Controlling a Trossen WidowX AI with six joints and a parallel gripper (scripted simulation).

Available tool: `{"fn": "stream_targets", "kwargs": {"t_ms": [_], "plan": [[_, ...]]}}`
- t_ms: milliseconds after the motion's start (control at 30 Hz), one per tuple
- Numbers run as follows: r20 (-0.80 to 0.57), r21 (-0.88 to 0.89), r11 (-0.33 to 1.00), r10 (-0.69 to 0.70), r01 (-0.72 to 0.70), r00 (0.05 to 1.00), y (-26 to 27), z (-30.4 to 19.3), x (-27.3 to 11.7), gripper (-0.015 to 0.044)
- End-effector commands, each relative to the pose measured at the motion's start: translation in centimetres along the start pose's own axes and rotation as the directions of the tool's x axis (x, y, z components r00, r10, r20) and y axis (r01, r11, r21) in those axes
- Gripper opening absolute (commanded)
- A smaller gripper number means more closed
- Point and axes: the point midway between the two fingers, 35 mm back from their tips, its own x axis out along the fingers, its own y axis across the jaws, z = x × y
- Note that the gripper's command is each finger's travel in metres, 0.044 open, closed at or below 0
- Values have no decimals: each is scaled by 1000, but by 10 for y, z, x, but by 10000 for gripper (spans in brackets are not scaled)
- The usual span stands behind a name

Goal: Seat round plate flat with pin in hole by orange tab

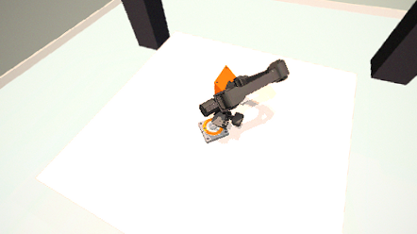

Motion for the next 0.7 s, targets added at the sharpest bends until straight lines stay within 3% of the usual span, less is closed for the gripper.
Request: {"fn": "stream_targets", "kwargs": {"t_ms": [0, 200, 667], "plan": [[-11, 6, 1000, 11, -11, 1000, 1, -2, 18, 0], [-11, 5, 1000, 13, -13, 1000, 2, -4, 42, 0], [-11, 5, 1000, 13, -13, 1000, 3, 8, 42, 0]]}}
